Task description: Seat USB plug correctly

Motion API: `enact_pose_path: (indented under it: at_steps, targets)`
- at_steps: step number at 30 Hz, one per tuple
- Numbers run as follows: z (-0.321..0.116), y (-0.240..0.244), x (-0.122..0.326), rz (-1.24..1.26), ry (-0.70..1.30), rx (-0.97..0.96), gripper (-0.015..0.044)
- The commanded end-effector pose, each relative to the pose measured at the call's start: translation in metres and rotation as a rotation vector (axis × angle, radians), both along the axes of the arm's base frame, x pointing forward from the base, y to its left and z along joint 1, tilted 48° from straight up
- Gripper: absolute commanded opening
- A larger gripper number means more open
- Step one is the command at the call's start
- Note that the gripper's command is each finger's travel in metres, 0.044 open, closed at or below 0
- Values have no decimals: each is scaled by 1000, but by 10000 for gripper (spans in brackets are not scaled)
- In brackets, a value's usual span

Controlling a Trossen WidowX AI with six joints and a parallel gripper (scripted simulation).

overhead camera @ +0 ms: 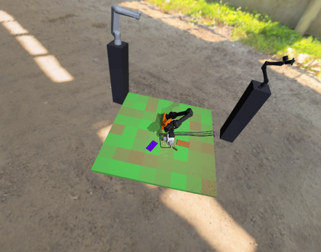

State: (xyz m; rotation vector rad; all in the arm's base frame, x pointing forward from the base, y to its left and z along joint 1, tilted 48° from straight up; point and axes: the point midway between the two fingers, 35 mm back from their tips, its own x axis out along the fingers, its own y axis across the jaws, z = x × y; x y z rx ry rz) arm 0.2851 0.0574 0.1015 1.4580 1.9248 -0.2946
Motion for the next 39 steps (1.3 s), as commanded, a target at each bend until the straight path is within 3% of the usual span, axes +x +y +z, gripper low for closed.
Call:
enact_pose_path:
  at_steps: [1,39]
  targets:
    - [0,1,0,-2,-1,3,0]
    - [-3,4,0,-2,-1,3,0]
